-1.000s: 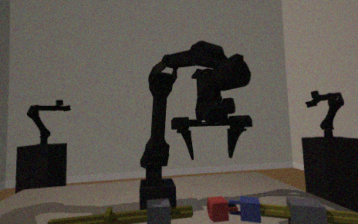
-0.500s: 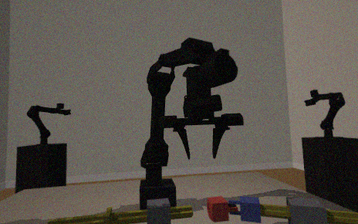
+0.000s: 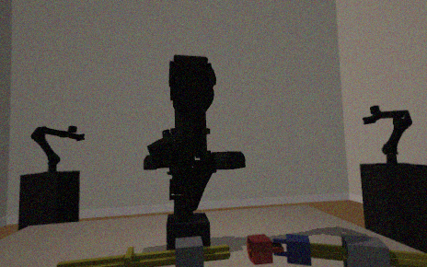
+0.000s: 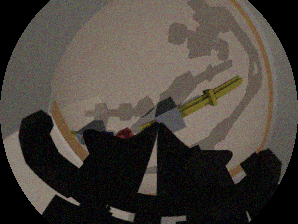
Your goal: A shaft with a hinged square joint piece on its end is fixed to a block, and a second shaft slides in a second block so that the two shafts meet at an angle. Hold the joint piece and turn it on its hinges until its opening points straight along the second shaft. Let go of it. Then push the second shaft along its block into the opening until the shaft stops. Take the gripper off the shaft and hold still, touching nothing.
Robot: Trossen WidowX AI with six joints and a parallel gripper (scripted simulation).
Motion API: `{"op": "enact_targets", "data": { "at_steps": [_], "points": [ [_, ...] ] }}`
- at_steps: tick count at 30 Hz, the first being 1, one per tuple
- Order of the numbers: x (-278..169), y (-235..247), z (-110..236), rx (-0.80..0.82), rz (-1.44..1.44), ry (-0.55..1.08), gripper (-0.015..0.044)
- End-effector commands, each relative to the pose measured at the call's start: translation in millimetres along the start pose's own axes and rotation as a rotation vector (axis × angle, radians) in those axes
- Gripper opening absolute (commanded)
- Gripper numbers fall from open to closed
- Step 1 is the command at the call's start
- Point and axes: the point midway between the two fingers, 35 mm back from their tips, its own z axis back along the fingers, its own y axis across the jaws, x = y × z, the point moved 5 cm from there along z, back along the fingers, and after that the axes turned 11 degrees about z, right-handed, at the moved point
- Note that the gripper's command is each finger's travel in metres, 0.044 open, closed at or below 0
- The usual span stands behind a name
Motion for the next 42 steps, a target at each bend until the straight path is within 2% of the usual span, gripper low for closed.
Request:
{"op": "enact_targets", "data": {
  "at_steps": [1,12,23,42],
  "points": [
    [11.8,-21.9,-10.8,-0.011,-0.128,0.007,0.0000],
    [34.4,-92.6,-33.4,-0.020,-0.506,0.002,0.0000],
    [37.8,-165.5,-55.0,-0.028,-0.878,-0.003,0.0000],
    [37.7,-170.4,-75.8,-0.028,-0.901,-0.003,0.0000]
  ]
}}
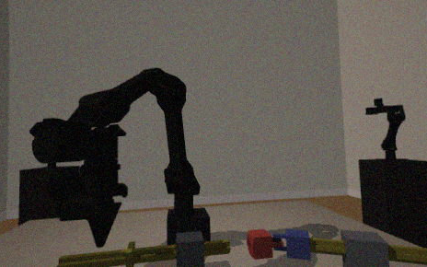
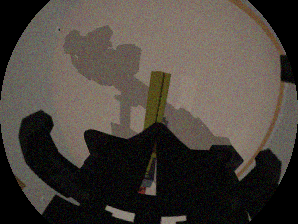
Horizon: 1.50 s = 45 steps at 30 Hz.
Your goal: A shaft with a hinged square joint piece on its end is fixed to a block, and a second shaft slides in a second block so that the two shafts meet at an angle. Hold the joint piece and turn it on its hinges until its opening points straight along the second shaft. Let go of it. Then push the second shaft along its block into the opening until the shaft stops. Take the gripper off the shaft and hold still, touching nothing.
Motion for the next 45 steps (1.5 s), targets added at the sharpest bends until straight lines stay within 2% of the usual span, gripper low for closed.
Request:
{"op": "enact_targets", "data": {
  "at_steps": [1,9,45],
  "points": [
    [-0.2,-0.9,-9.3,-0.009,-0.004,0.006,0.0000],
    [-0.6,-1.4,-18.6,-0.003,-0.001,0.001,0.0000],
    [-1.3,-1.1,-19.4,-0.008,-0.002,-0.007,0.0000]
  ]
}}
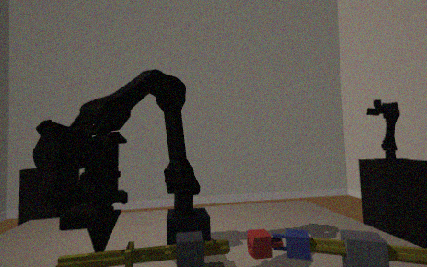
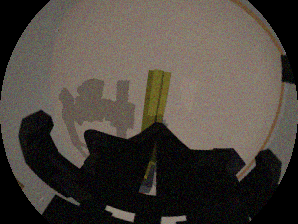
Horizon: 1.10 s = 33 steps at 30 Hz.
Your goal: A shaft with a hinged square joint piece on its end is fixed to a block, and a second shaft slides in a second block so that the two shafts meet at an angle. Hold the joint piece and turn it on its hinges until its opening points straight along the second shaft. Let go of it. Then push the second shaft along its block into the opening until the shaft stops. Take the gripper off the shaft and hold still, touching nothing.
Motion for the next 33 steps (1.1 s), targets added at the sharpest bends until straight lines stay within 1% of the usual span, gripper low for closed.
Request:
{"op": "enact_targets", "data": {
  "at_steps": [1,33],
  "points": [
    [-1.3,0.9,-2.8,0.000,0.000,0.000,0.0000],
    [-2.0,1.5,-2.8,-0.006,0.000,-0.007,0.0000]
  ]
}}
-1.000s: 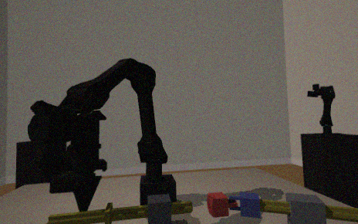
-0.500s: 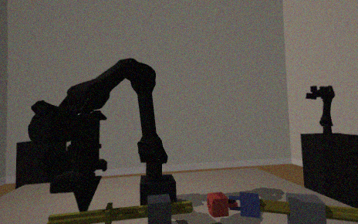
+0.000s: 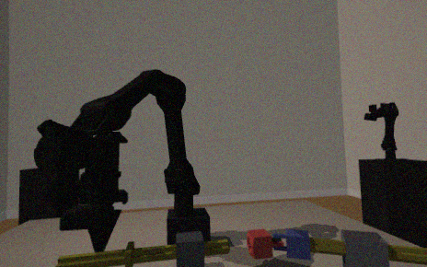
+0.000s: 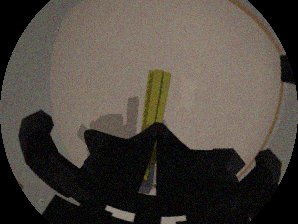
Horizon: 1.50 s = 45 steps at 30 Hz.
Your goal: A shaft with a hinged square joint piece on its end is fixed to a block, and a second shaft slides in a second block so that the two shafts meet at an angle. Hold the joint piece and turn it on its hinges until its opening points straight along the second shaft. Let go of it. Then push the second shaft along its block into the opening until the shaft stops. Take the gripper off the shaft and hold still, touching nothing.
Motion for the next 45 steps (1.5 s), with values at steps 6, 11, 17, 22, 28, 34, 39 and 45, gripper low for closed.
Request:
{"op": "enact_targets", "data": {
  "at_steps": [6,11,17,22,28,34,39,45],
  "points": [
    [-1.5,1.0,-2.7,-0.001,0.000,-0.001,0.0000],
    [-1.6,1.1,-2.7,-0.002,0.000,-0.002,0.0000],
    [-1.8,1.3,-2.7,-0.003,0.000,-0.004,0.0000],
    [-1.9,1.4,-2.7,-0.005,0.000,-0.005,0.0000],
    [-1.2,1.1,-2.7,-0.001,-0.001,0.005,0.0000],
    [-1.4,0.9,-2.8,0.000,-0.002,0.000,0.0000],
    [-1.4,1.0,-2.7,0.000,-0.003,0.000,0.0000],
    [-1.5,1.0,-2.7,-0.001,-0.003,0.000,0.0000]
  ]
}}
